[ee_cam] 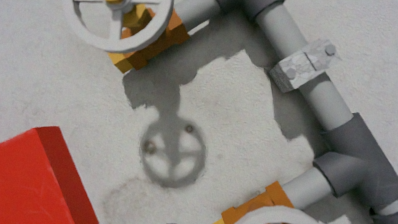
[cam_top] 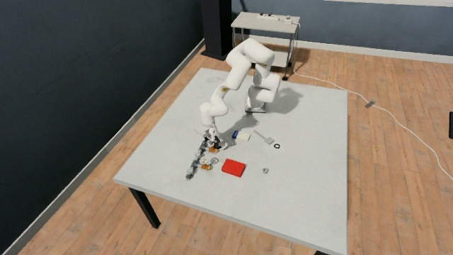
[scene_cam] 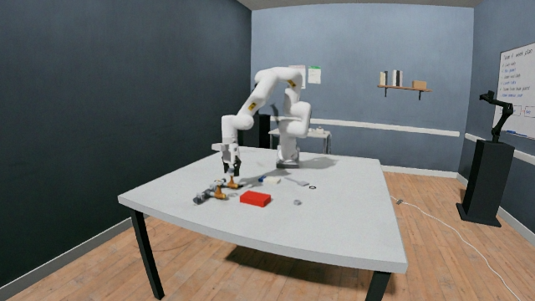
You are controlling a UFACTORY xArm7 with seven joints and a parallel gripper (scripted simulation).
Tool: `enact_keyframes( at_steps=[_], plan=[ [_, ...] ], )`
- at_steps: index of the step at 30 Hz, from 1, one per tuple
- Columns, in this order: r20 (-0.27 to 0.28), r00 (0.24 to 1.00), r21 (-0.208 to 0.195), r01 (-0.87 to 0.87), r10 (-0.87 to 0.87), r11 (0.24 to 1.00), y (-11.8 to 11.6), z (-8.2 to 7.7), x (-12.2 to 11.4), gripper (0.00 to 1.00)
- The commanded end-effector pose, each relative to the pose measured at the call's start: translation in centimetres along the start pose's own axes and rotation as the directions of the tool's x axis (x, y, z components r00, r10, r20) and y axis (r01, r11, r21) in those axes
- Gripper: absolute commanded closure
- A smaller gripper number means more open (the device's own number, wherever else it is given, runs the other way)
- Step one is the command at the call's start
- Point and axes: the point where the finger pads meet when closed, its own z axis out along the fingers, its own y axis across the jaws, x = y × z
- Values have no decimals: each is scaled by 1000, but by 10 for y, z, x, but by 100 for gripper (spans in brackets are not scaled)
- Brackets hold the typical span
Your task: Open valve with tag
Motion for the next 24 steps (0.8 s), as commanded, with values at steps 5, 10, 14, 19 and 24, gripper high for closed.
enact_keyframes(
  at_steps=[5, 10, 14, 19, 24],
  plan=[
    [-16, 895, -21, -446, 446, 895, 0, -1, 1, 0],
    [-25, 762, -27, -647, 647, 762, 0, -1, 1, 0],
    [-33, 663, -37, -748, 748, 662, 0, -1, 1, 0],
    [-49, 549, -58, -835, 834, 547, 0, -1, 1, 0],
    [-49, 549, -58, -835, 834, 547, 0, -1, 1, 0]
  ],
)
